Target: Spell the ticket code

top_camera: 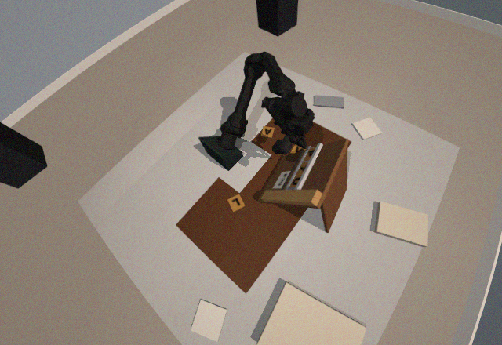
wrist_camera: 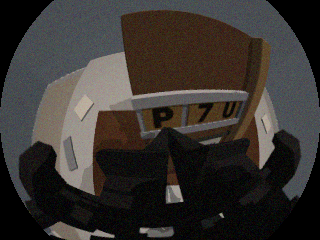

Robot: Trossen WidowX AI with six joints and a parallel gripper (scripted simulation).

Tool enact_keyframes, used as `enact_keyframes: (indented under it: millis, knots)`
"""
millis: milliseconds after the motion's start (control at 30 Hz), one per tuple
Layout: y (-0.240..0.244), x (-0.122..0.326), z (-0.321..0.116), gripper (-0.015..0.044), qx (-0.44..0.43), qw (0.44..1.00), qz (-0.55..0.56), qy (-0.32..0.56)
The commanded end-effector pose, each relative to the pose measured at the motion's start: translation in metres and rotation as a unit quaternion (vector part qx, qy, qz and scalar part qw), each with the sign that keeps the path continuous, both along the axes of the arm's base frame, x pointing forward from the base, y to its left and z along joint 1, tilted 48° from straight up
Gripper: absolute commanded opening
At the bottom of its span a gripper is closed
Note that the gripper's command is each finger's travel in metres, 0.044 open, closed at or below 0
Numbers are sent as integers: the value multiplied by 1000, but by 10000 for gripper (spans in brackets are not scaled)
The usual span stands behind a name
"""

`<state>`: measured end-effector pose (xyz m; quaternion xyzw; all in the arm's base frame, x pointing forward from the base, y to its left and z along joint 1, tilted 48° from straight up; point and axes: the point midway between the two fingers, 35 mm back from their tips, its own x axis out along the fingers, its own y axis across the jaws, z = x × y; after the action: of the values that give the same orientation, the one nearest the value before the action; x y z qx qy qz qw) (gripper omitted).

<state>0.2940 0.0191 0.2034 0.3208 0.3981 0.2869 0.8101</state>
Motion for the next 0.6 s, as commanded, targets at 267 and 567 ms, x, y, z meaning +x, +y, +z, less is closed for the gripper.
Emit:
enact_keyframes:
  millis: [267, 567]
  knots:
    - [19, 0, 29, 0, -12, 980, 154, 123]
    - [19, 0, 29, 0, -12, 980, 154, 123]
